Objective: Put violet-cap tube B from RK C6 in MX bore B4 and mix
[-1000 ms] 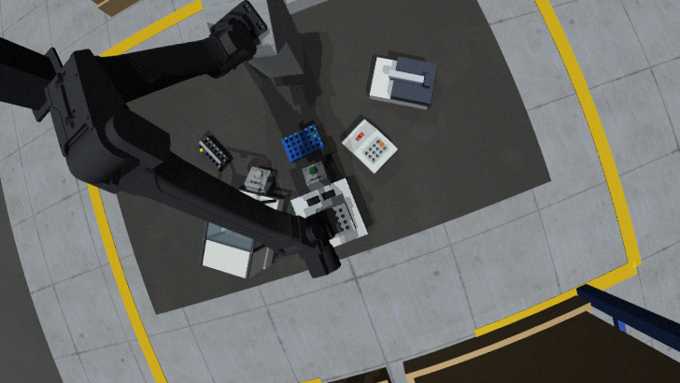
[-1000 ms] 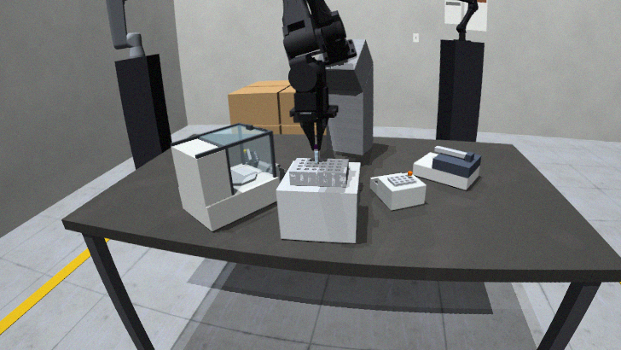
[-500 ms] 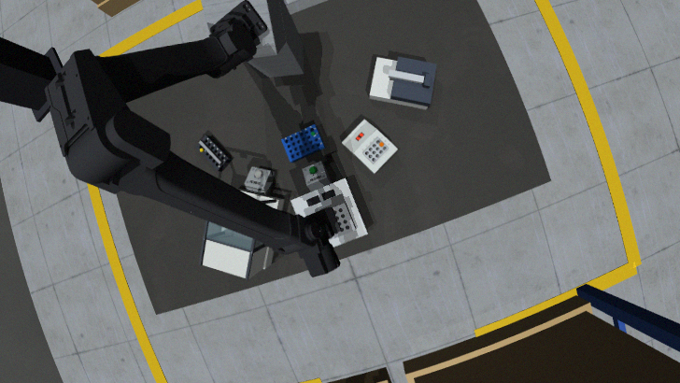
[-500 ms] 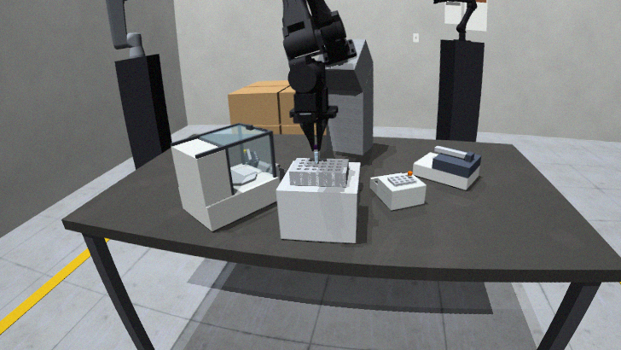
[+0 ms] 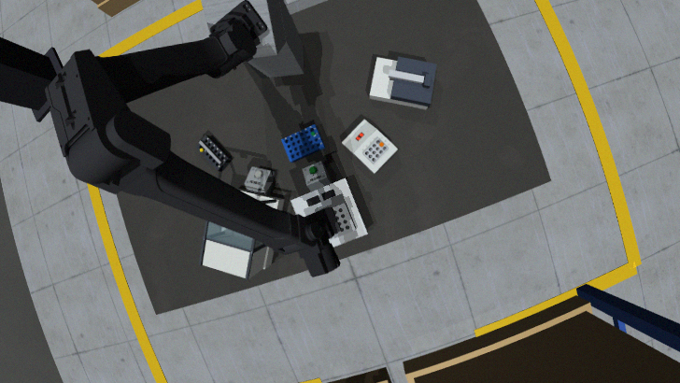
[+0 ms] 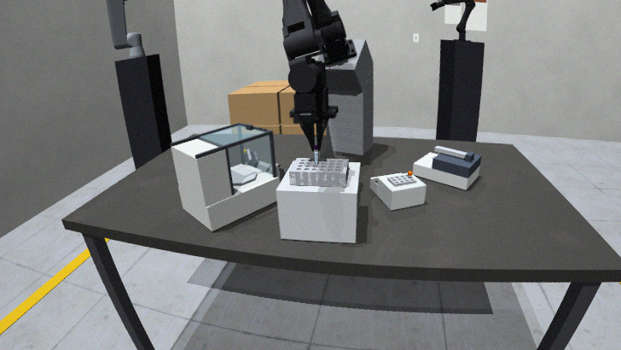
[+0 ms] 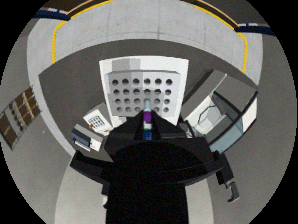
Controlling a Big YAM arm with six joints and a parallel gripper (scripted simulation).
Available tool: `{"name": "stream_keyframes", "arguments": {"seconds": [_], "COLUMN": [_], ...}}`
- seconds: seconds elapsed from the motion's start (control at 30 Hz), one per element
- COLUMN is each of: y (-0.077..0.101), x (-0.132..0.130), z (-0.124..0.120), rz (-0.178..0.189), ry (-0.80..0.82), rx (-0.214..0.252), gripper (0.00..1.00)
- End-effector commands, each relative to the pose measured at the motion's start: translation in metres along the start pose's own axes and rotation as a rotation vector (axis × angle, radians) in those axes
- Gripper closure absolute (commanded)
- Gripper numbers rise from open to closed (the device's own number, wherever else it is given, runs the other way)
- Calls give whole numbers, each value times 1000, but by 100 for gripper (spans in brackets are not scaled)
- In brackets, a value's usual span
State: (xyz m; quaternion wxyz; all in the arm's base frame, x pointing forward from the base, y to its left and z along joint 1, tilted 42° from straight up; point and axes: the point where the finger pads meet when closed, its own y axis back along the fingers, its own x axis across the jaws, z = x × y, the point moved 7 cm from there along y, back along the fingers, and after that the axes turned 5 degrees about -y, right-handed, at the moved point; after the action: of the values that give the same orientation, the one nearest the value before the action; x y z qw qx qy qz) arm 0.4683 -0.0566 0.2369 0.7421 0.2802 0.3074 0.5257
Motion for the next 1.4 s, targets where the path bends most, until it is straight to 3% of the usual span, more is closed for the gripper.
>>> {"name": "stream_keyframes", "arguments": {"seconds": [0.0, 0.07, 0.1, 0.37, 0.47, 0.5, 0.7, 1.37], "y": [-5, -5, -9, -9, -9, -13, -13, -23], "x": [-7, -7, -7, -7, -7, -6, -7, -6], "z": [3, 3, -8, 9, 9, -2, 11, 10], "rz": [-21, -21, -22, -20, -20, -21, -19, -17], "ry": [-13, -13, -7, -11, -10, -5, -7, -3], "rx": [18, 18, 35, 1, 3, 23, 1, 5], "gripper": [91, 91, 91, 91, 91, 91, 91, 91]}}
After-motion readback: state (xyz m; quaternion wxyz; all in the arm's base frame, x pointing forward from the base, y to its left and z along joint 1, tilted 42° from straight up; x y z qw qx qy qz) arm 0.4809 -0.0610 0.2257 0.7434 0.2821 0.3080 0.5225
